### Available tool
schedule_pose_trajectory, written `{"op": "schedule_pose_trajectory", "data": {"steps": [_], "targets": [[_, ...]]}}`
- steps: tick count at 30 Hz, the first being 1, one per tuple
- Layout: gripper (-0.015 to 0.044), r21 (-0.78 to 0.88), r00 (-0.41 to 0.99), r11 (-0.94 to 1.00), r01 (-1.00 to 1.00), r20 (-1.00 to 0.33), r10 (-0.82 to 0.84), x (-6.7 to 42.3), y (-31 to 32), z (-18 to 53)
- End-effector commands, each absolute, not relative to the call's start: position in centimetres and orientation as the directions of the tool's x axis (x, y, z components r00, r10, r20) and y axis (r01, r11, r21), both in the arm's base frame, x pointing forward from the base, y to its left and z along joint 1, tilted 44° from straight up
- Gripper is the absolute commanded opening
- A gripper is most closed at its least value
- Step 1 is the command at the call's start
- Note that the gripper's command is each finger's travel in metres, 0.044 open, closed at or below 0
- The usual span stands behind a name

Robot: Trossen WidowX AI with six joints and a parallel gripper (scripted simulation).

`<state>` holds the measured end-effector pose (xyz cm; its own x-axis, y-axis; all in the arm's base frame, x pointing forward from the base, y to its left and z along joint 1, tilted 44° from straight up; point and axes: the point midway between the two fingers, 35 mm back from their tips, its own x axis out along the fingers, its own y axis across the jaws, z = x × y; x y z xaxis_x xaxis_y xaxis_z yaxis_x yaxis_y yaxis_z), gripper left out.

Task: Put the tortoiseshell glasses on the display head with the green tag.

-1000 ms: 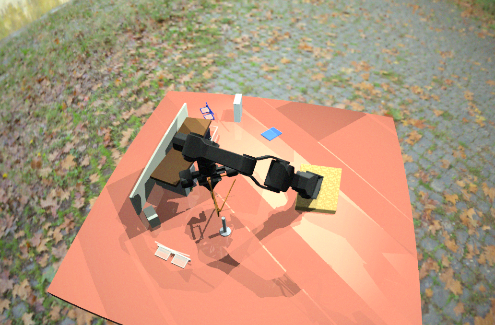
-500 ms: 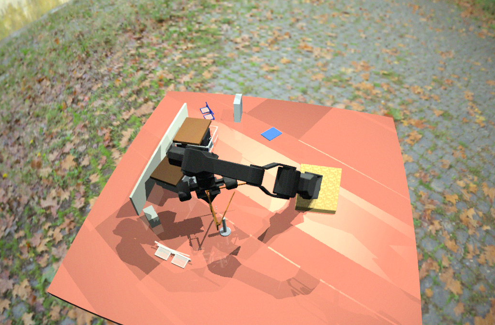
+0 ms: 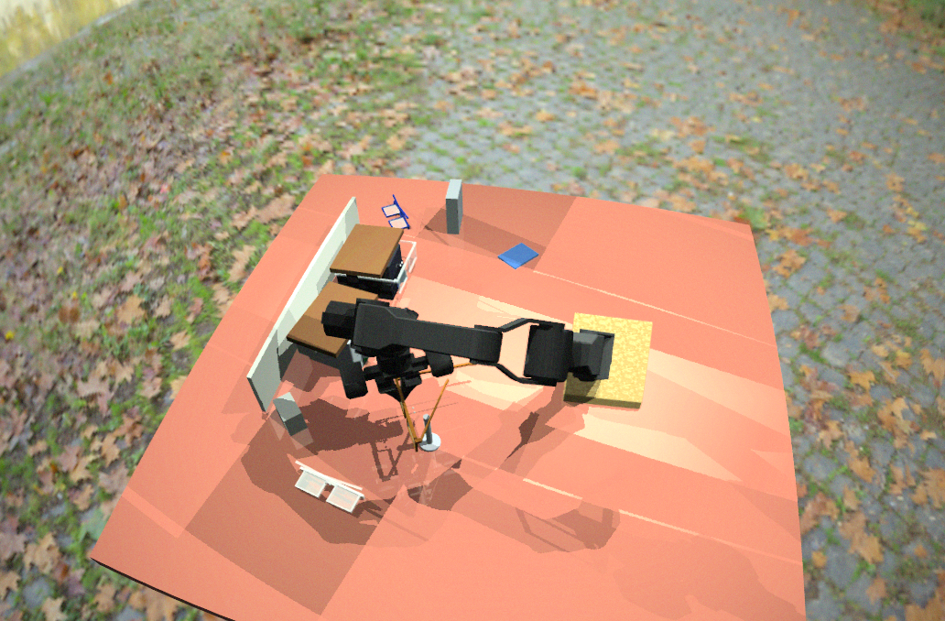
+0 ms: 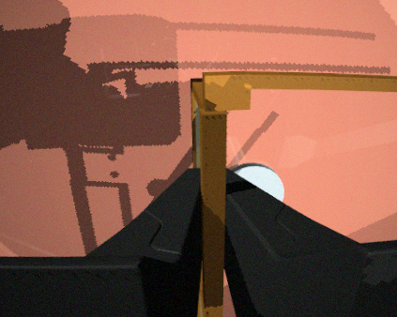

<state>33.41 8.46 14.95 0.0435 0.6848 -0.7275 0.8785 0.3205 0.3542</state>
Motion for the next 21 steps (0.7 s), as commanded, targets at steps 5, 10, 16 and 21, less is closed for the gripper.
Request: {"op": "schedule_pose_trajectory", "data": {"steps": [5, 10, 16, 21], "targets": [[0.0000, 0.358, 0.045, 0.317, 0.878, -0.722, 0.690, 33.25, 10.23, 13.51], [0.0000, 0.358, 0.045, 0.317, 0.878, -0.722, 0.690, 33.48, 10.20, 13.51], [0.0000, 0.358, 0.045, 0.317, 0.878, -0.722, 0.690, 34.17, 10.12, 13.48], [0.0000, 0.358, 0.045, 0.317, 0.878, -0.722, 0.690, 34.21, 10.11, 13.48]]}}
